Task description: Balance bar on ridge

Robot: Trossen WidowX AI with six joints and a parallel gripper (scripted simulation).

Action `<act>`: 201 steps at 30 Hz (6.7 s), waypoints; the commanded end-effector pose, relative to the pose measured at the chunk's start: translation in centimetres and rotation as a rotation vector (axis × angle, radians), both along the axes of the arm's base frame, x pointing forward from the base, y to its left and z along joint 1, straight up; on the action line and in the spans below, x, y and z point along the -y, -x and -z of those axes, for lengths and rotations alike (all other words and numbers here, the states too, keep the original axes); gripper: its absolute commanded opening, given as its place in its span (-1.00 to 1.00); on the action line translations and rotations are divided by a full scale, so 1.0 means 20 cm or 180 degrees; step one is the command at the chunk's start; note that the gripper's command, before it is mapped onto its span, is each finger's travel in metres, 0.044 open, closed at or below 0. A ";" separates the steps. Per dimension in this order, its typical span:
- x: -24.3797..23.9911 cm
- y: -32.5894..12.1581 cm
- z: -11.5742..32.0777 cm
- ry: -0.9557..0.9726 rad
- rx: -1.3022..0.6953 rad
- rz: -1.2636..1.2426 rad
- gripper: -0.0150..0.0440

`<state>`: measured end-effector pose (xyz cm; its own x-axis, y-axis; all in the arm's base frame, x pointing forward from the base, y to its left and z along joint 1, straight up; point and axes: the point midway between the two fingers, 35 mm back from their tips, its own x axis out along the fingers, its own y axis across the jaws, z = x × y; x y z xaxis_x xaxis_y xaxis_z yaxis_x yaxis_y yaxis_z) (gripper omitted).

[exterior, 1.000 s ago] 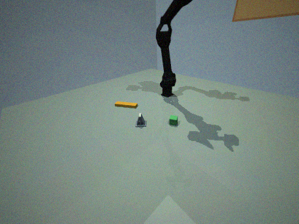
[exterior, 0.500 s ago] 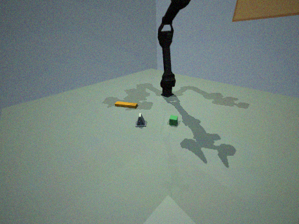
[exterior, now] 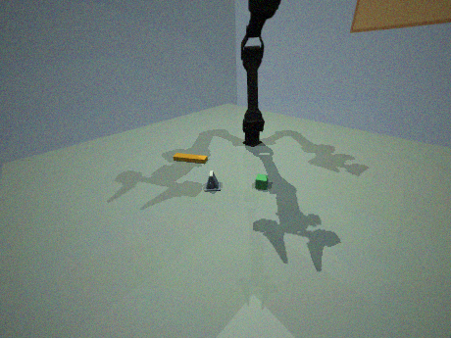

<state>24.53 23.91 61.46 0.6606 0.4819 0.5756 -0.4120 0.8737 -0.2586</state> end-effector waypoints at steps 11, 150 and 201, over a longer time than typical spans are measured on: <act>0.03 -0.41 0.46 0.0307 -0.1116 0.0176 0.58; 1.47 -0.17 2.67 -0.2698 -0.7107 0.3299 -0.49; 1.13 -0.32 2.30 -0.2294 -0.7175 0.3109 -0.49</act>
<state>30.50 0.40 15.34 0.0286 -0.0025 -0.9996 0.7959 0.6051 0.0213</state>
